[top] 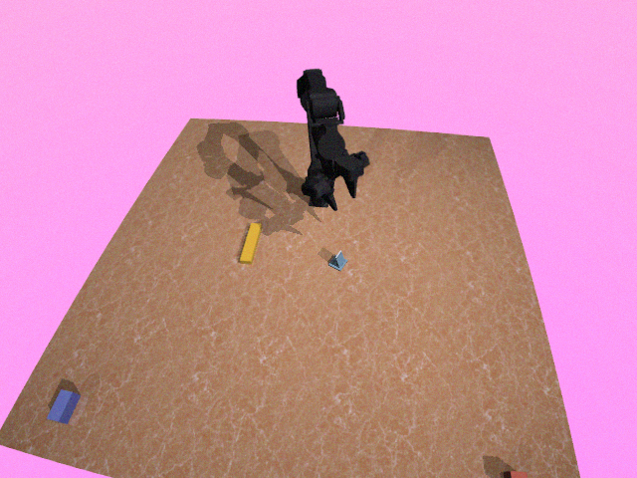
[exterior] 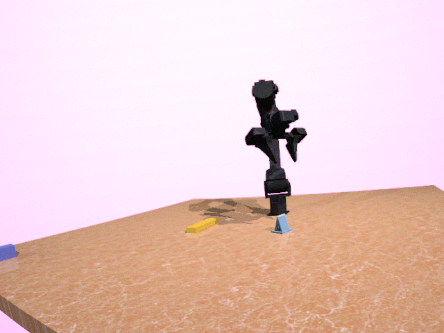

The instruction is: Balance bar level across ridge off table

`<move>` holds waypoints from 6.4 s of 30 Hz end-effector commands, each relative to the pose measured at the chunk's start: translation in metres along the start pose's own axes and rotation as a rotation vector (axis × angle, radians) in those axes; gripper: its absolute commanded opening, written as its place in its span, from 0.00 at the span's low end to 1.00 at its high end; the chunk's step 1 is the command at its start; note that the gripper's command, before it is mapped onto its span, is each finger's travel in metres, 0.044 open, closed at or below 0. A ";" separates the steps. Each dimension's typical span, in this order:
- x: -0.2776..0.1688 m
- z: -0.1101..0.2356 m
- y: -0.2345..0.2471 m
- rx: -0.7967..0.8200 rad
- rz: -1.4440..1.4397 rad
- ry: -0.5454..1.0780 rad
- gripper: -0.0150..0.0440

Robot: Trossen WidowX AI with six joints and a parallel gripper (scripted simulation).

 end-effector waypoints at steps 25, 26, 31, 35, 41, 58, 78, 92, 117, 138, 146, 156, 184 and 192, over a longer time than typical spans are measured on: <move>0.001 -0.020 -0.108 -0.171 -0.359 0.157 0.79; -0.001 -0.021 -0.112 -0.176 -0.375 0.164 0.79; -0.008 -0.024 -0.134 -0.199 -0.451 0.197 0.79; -0.016 -0.026 -0.151 -0.216 -0.508 0.221 0.79; -0.030 -0.028 -0.176 -0.238 -0.592 0.259 0.79; -0.091 -0.033 -0.241 -0.277 -0.834 0.361 0.79; -0.117 -0.075 -0.250 -0.278 -0.855 0.370 0.79; -0.125 -0.094 -0.252 -0.278 -0.855 0.370 0.79; -0.127 -0.097 -0.251 -0.277 -0.860 0.367 0.52; -0.113 -0.071 -0.253 -0.278 -0.858 0.368 0.25; -0.105 -0.052 -0.251 -0.278 -0.857 0.368 0.25; -0.094 -0.029 -0.248 -0.279 -0.856 0.369 0.25; -0.027 -0.042 -0.214 -0.215 -0.572 0.395 0.25; -0.004 -0.054 -0.196 -0.187 -0.452 0.403 0.25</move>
Point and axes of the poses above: the point midway between the two fingers, 35 mm back from their tips, its own z axis back along the fingers, its own y axis across the jaws, x = y × z, the point moved 9 cm from there along z, back along the fingers, and after that the axes turned 14 degrees about -z, right-handed, at the moved point
